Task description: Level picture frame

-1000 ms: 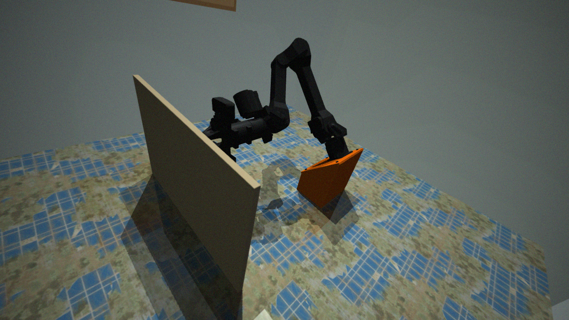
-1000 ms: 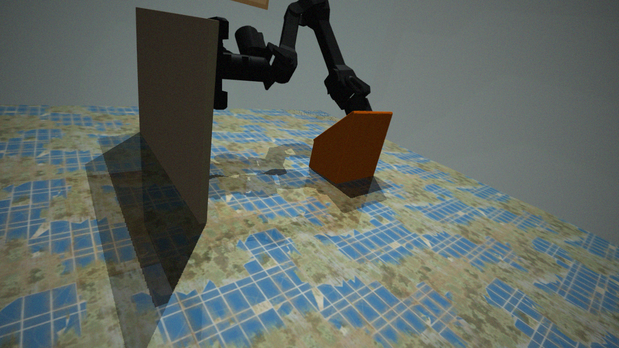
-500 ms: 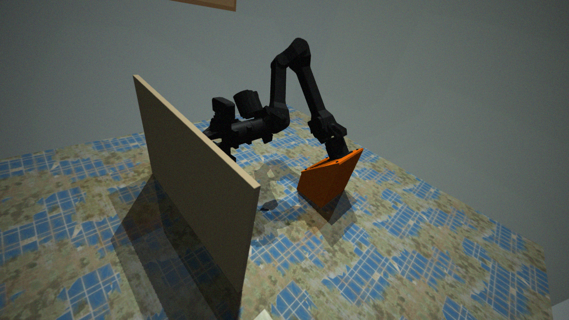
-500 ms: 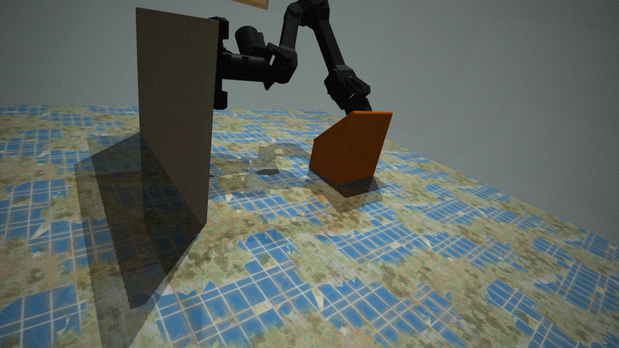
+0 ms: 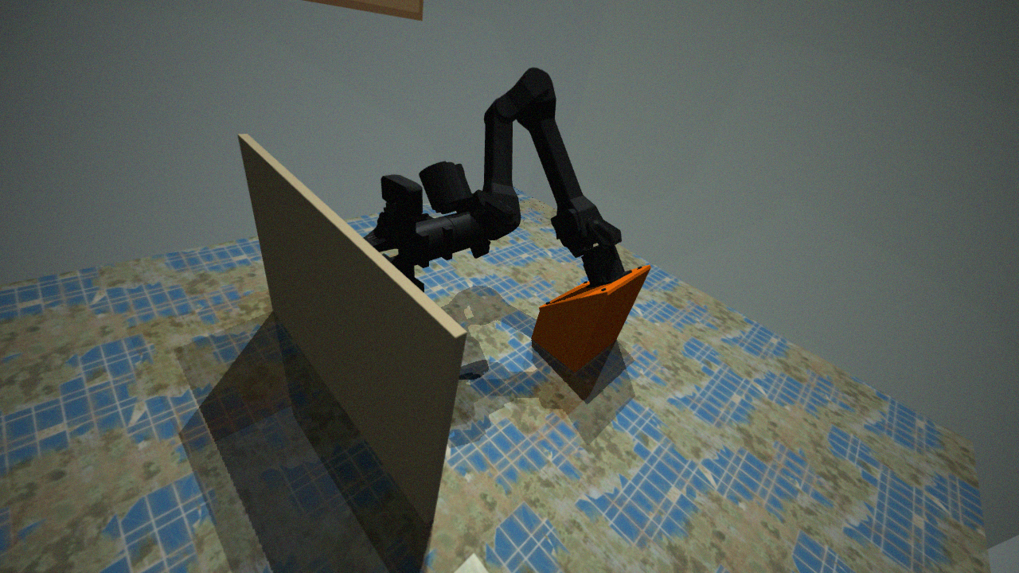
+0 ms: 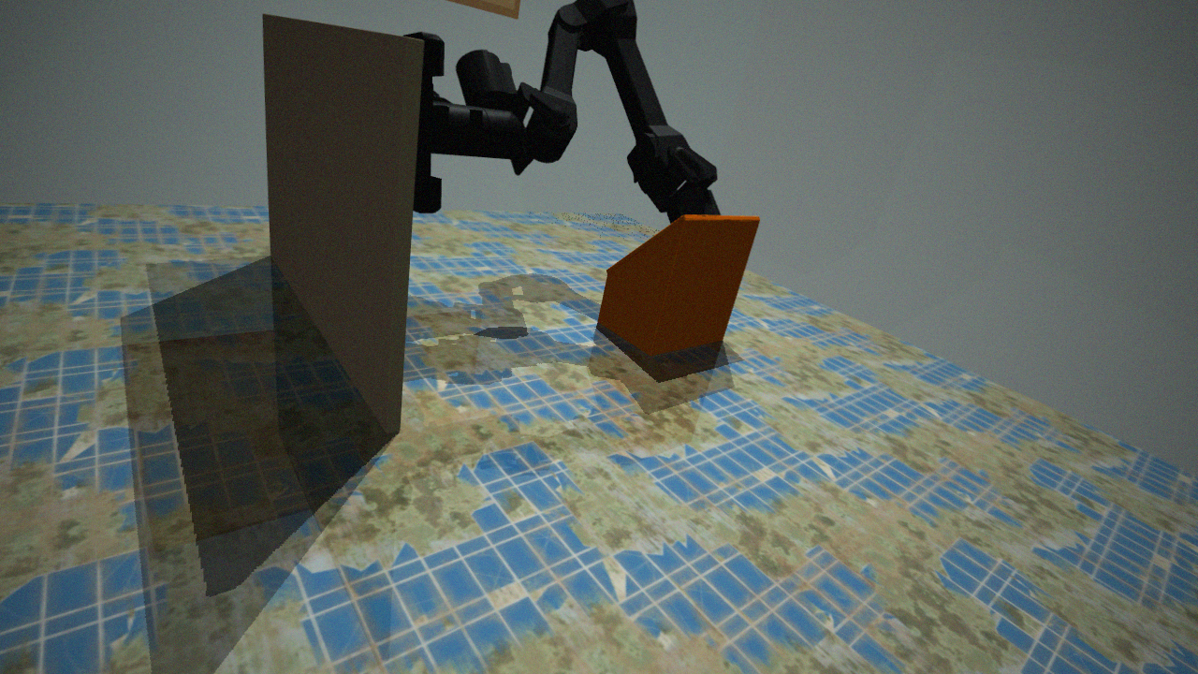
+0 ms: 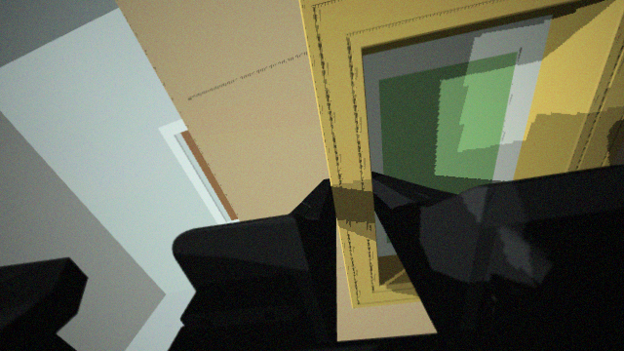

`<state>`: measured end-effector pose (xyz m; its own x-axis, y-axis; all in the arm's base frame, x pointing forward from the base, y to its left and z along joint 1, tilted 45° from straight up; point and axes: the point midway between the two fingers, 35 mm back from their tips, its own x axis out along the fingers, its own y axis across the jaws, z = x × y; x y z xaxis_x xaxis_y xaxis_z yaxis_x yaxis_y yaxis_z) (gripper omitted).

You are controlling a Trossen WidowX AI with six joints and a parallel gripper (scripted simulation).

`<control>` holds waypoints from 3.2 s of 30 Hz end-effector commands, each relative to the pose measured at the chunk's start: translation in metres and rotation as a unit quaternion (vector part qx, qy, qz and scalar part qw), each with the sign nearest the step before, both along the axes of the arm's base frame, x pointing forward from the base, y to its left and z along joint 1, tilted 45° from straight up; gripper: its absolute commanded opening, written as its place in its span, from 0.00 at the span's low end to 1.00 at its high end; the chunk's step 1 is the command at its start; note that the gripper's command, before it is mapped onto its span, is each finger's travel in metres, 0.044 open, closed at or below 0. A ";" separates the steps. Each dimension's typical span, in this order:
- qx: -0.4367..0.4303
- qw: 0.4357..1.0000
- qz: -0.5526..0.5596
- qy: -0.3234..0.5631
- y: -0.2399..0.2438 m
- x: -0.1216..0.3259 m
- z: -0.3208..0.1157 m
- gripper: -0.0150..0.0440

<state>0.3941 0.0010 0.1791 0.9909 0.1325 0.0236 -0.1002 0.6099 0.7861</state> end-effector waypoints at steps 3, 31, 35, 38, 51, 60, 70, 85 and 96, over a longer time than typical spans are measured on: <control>-0.002 1.000 0.005 -0.003 0.005 -0.001 0.001 0.25; -0.002 1.000 0.005 -0.003 0.005 -0.001 0.000 0.25; -0.002 1.000 0.005 -0.003 0.005 -0.001 0.000 0.25; -0.002 1.000 0.005 -0.003 0.005 -0.001 0.000 0.25; -0.002 1.000 0.005 -0.003 0.005 0.000 -0.001 0.25; -0.002 1.000 0.005 -0.003 0.003 0.000 -0.003 0.25; -0.002 1.000 0.005 -0.003 0.001 0.000 -0.005 0.25; -0.003 1.000 0.001 -0.001 -0.001 0.001 -0.007 0.25; -0.021 1.000 0.001 -0.003 -0.001 0.001 -0.007 0.25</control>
